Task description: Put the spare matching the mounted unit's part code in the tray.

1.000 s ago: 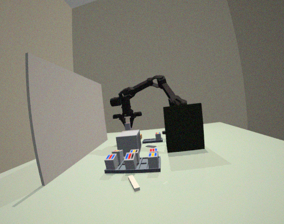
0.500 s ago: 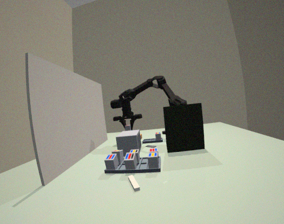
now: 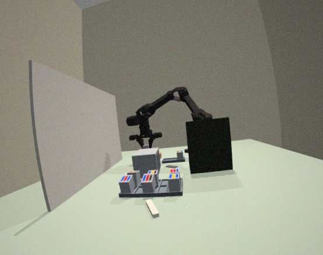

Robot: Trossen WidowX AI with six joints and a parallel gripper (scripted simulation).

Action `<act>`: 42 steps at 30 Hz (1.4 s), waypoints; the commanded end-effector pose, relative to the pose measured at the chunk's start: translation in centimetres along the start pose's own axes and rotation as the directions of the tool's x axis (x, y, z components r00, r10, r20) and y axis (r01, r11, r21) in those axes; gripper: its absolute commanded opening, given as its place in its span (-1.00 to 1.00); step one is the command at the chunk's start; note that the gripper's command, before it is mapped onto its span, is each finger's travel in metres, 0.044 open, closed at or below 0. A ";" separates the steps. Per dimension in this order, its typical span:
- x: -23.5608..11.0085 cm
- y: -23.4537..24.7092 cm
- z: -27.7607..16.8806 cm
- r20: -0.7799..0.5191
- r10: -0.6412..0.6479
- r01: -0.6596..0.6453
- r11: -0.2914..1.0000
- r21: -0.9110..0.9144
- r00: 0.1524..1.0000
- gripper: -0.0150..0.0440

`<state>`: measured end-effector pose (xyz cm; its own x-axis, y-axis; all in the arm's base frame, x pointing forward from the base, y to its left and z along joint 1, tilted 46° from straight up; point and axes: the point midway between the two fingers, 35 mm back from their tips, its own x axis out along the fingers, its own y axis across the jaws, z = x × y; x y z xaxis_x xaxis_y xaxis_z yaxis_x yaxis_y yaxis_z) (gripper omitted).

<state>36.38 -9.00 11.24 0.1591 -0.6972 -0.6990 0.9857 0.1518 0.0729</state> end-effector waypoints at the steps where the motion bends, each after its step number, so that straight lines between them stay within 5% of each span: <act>1: 0.4 0.0 -0.1 -0.004 0.000 0.000 1.000 -0.006 1.000 -0.49; 42: 4.3 -0.7 0.2 0.007 0.001 -0.001 1.000 -0.007 1.000 -0.49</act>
<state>36.38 -12.20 8.58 0.1602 -0.7049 -0.6910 0.9856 0.1529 0.0725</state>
